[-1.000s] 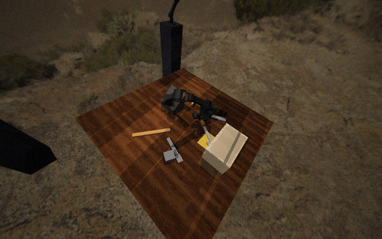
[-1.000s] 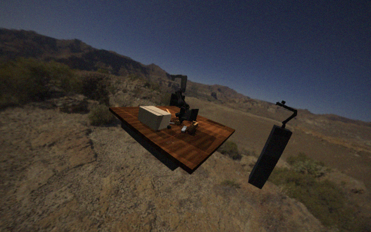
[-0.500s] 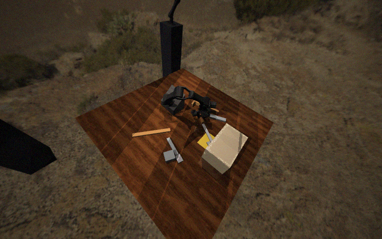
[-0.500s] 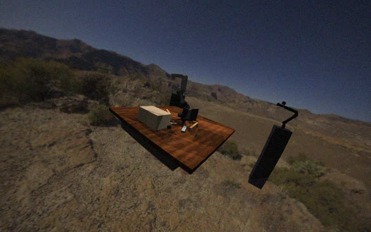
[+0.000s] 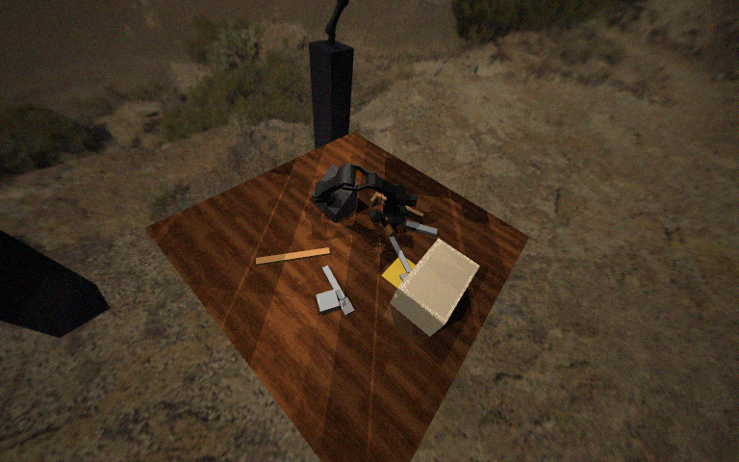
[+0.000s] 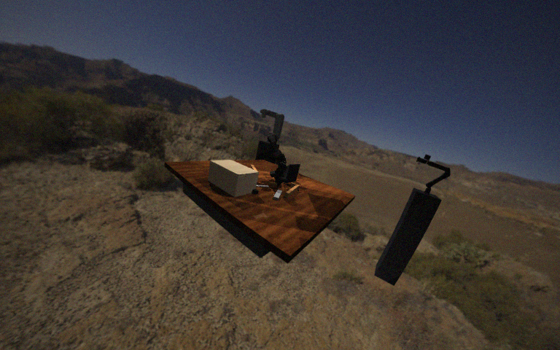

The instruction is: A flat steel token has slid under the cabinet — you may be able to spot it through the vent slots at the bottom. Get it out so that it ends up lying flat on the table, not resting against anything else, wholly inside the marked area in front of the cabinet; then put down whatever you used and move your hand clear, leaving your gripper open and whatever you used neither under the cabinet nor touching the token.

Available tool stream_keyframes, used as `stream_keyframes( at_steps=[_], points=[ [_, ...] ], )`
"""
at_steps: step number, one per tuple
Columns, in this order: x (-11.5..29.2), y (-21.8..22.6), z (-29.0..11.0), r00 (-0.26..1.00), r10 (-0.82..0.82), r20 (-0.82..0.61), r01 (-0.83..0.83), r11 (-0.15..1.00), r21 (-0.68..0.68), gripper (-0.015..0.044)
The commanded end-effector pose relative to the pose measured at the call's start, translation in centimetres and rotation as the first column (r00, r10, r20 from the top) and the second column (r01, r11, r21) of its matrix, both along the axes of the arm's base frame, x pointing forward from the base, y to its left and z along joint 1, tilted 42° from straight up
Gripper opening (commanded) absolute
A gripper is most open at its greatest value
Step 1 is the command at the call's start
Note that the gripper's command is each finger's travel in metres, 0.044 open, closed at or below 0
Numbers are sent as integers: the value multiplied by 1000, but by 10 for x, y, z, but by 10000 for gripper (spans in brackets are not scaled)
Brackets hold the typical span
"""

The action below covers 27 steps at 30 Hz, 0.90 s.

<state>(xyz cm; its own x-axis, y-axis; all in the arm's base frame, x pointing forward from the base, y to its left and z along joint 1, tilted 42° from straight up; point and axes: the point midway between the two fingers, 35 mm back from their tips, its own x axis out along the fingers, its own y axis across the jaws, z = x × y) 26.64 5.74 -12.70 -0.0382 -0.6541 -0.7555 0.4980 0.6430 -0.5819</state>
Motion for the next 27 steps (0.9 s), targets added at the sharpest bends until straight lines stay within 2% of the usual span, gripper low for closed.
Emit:
stream_keyframes(
  at_steps=[1, 14, 27],
  points=[
    [1, 4, 4, 1000, -2, 4, 2, 1000, 3, 0],
    [-6, 13, 17, 1000, 5, -6, -5, 1000, 3, 0],
    [-3, 13, 16, 996, -67, 56, 67, 998, 1, 0]
  ],
)
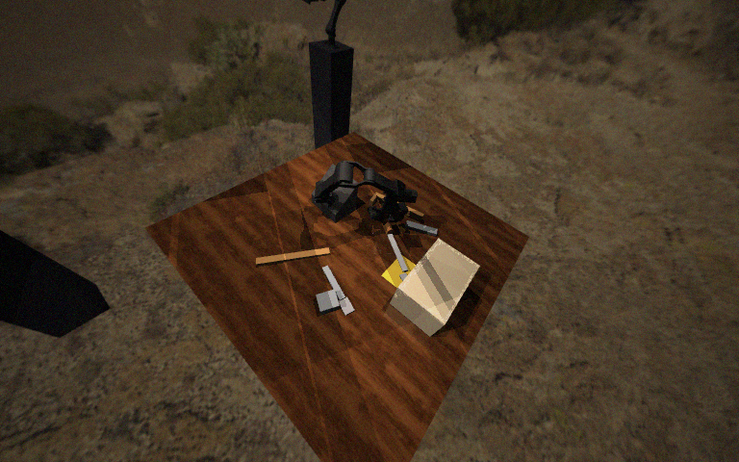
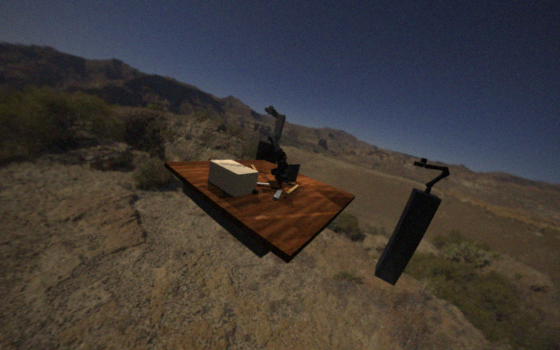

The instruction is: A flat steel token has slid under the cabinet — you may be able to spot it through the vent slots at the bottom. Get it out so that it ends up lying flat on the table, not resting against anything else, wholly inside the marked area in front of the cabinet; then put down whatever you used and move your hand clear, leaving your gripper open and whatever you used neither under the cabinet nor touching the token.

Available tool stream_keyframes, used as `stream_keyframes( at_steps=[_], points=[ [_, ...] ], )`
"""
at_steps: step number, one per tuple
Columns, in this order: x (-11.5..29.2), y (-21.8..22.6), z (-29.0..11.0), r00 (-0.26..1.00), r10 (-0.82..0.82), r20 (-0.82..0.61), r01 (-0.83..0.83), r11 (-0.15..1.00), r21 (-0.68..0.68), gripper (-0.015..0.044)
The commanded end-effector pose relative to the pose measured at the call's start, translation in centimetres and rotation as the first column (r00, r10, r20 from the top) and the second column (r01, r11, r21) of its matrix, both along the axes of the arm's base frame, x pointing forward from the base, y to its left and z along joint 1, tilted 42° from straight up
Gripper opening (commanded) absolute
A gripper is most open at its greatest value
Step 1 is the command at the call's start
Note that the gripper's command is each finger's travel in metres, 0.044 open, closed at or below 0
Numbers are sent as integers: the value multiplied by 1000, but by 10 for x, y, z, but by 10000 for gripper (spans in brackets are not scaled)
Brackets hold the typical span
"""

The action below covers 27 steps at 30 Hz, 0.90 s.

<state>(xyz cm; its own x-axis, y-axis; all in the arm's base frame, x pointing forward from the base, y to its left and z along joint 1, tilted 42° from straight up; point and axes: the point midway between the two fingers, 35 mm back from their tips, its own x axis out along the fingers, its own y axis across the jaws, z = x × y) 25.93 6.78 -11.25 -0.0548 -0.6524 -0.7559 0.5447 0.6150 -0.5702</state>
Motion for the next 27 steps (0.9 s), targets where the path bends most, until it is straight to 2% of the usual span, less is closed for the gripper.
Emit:
stream_keyframes(
  at_steps=[1, 27],
  points=[
    [4, 3, 2, 999, -20, 38, 20, 1000, -1, 0],
    [9, 4, 2, 968, -179, 177, 181, 984, 5, 0]
  ],
)
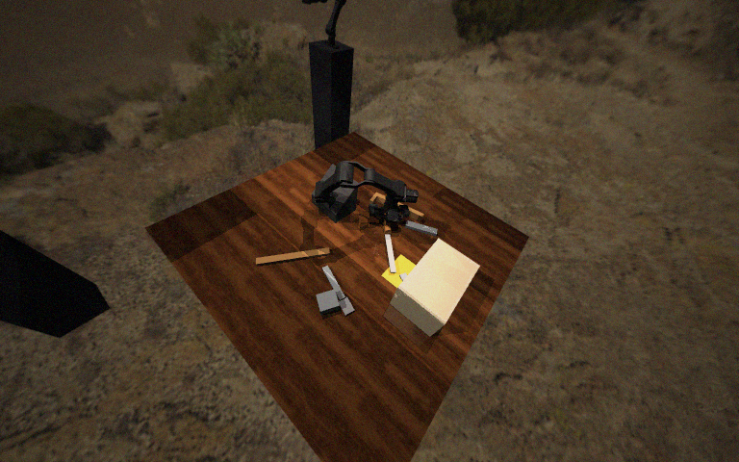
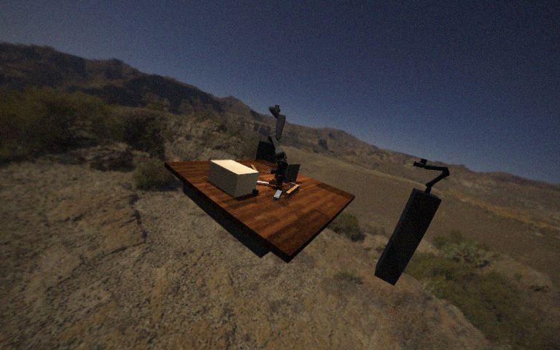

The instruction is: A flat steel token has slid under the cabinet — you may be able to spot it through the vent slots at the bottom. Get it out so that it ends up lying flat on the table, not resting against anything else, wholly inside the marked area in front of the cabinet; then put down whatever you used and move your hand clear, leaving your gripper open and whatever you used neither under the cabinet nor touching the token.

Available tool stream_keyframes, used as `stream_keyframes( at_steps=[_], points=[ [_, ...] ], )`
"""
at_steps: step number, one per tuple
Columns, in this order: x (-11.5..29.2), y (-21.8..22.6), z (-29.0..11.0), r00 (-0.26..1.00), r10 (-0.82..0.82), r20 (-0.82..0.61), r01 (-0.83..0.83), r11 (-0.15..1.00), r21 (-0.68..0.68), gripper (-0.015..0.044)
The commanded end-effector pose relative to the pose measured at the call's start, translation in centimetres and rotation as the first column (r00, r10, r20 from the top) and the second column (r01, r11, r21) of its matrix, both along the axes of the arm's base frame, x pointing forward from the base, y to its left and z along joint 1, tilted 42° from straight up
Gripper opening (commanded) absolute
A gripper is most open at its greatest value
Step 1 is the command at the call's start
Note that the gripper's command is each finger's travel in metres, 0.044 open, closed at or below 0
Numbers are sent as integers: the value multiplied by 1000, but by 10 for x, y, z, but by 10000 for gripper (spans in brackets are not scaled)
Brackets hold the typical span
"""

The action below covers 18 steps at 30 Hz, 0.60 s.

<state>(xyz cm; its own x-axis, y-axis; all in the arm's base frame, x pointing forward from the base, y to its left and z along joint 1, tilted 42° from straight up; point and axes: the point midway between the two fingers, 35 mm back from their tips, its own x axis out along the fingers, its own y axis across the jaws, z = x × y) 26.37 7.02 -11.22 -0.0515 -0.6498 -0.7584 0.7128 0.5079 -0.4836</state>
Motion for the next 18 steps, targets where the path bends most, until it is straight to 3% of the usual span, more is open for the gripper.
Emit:
stream_keyframes(
  at_steps=[1, 18],
  points=[
    [5, 1, 1, 999, -25, 38, 25, 1000, -4, 0],
    [11, 12, -7, 998, -43, 55, 44, 999, -4, 0]
  ],
)
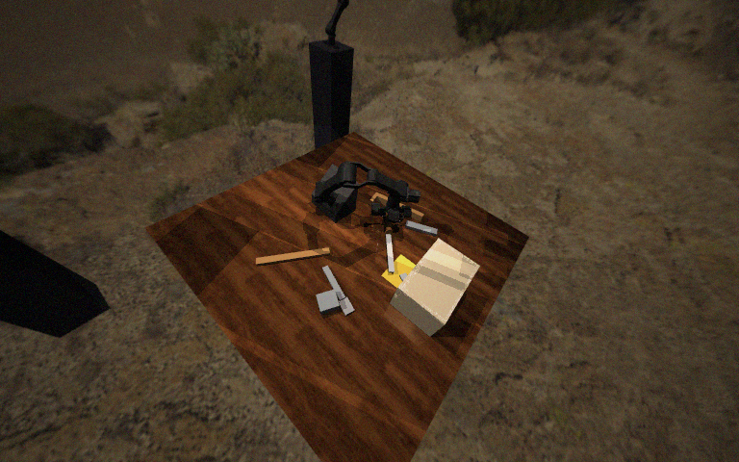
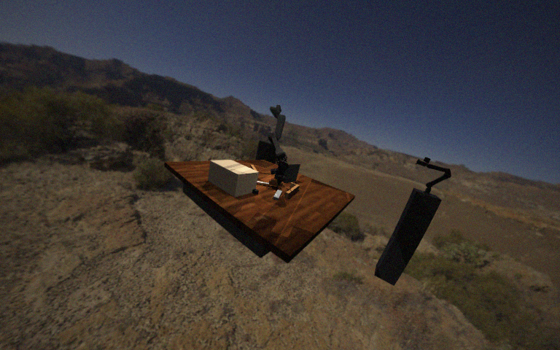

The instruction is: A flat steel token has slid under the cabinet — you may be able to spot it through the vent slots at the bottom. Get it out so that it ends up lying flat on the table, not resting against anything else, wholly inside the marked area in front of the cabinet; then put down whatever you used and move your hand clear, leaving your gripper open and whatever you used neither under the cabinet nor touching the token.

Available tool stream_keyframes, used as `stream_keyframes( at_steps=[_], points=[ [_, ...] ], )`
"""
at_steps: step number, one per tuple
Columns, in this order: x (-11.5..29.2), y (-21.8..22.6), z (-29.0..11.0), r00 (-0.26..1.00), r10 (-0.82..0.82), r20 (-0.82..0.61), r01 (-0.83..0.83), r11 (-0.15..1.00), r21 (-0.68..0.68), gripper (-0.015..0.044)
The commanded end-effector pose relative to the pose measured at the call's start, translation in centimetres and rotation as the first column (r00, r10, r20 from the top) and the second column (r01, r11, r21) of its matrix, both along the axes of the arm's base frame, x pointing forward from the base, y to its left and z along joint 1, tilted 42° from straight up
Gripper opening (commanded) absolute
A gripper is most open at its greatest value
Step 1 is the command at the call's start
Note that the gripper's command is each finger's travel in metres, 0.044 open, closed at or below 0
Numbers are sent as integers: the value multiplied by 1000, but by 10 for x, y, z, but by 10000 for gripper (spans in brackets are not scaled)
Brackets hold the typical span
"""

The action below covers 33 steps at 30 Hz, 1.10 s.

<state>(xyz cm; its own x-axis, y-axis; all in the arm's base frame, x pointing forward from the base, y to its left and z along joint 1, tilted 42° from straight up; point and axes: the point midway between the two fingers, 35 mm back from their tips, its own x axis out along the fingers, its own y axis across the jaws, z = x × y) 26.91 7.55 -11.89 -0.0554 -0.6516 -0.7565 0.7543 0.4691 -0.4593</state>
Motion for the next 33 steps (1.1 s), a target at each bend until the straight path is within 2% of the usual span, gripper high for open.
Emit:
stream_keyframes(
  at_steps=[1, 33],
  points=[
    [6, 7, -1, 1000, 5, 18, -5, 1000, 1, 0],
    [18, 25, -17, 1000, -2, 26, 2, 1000, 2, 0]
  ],
)
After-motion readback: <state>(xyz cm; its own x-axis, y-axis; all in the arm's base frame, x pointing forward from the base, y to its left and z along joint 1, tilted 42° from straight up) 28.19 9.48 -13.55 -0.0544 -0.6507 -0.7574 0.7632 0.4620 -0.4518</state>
